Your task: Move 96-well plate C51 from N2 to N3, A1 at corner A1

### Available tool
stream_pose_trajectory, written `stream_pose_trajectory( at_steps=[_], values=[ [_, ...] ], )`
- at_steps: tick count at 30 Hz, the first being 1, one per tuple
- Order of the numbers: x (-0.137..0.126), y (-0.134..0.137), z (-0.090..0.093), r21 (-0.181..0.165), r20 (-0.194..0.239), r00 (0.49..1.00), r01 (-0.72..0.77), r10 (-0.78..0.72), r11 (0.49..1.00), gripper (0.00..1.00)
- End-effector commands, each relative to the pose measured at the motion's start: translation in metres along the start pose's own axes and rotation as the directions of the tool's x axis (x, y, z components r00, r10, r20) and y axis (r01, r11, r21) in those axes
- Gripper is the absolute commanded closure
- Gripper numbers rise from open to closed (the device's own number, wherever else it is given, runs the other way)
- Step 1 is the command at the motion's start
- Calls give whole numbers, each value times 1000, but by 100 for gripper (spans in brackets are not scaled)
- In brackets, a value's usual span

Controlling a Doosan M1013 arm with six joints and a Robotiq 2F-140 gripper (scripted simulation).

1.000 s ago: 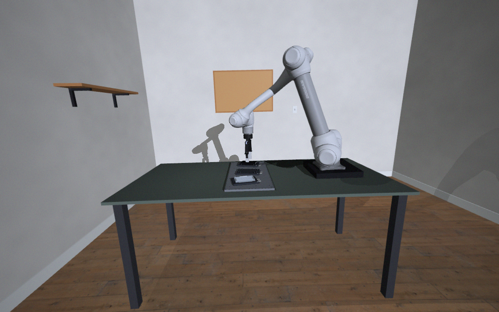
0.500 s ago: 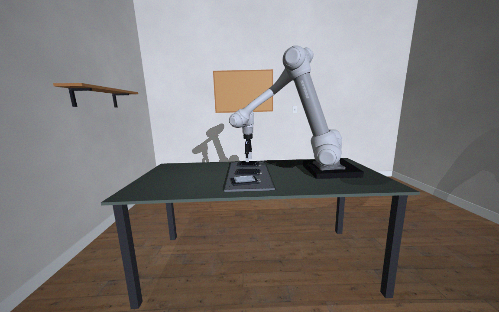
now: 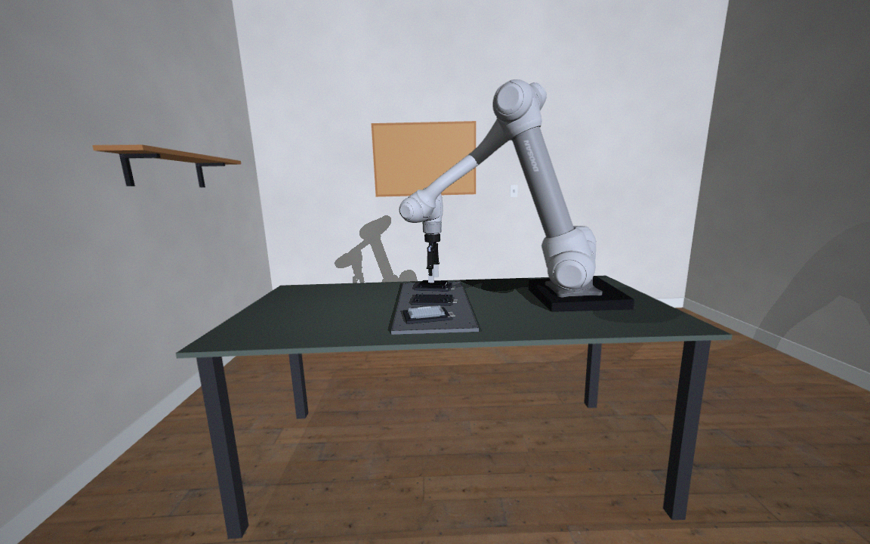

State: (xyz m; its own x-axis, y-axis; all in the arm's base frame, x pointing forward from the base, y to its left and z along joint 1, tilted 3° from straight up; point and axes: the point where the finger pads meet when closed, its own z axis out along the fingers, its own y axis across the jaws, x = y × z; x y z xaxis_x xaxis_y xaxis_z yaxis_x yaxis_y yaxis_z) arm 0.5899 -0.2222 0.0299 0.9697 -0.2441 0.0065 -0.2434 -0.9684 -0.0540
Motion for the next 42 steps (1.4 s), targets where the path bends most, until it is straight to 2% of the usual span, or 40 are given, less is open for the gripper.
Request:
stream_pose_trajectory(
  at_steps=[1,42],
  values=[
    [0,0,0,0,0,1000,0,0,1000,34],
    [0,0,11,0,0,1000,0,0,1000,34]
  ],
)
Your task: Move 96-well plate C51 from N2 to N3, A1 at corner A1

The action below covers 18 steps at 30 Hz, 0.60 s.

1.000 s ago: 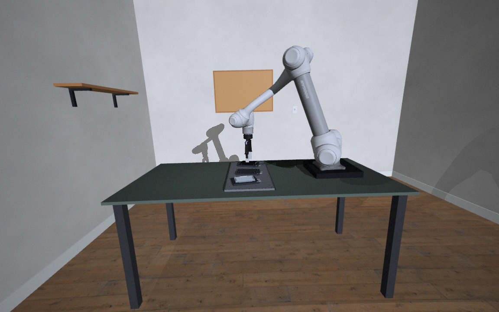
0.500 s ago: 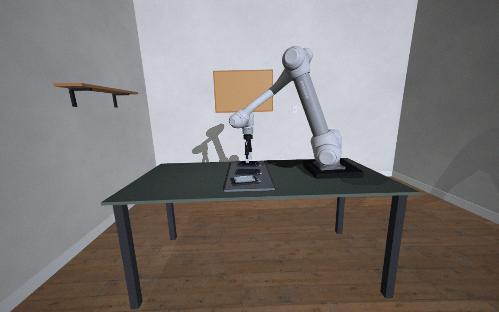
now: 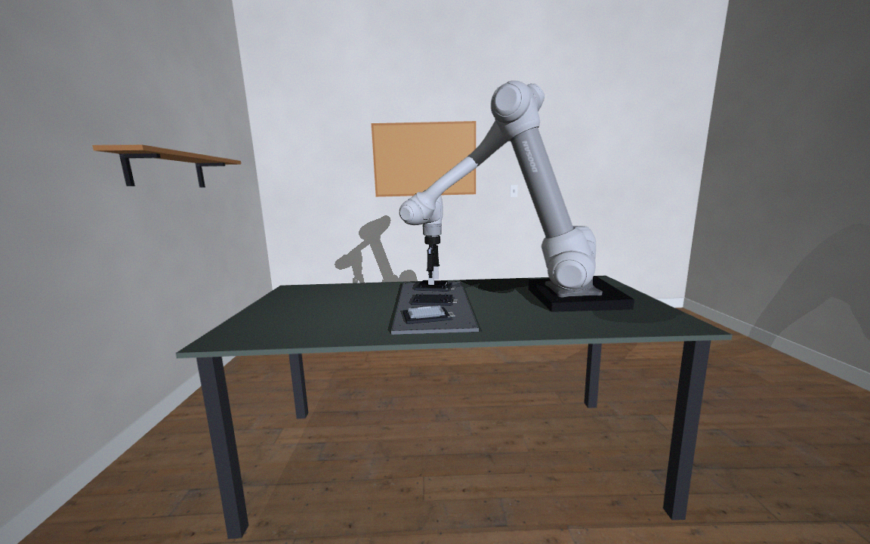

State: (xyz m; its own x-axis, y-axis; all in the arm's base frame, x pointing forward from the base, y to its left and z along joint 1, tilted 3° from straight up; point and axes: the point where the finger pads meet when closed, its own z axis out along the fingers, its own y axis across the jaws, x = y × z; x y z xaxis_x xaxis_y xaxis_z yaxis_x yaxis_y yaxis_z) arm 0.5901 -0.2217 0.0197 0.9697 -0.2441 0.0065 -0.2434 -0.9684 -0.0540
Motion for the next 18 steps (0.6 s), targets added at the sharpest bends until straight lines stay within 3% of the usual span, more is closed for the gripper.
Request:
stream_pose_trajectory(
  at_steps=[1,18],
  values=[
    [0,0,1,0,0,1000,0,0,1000,34],
    [0,0,7,0,0,1000,0,0,1000,34]
  ],
)
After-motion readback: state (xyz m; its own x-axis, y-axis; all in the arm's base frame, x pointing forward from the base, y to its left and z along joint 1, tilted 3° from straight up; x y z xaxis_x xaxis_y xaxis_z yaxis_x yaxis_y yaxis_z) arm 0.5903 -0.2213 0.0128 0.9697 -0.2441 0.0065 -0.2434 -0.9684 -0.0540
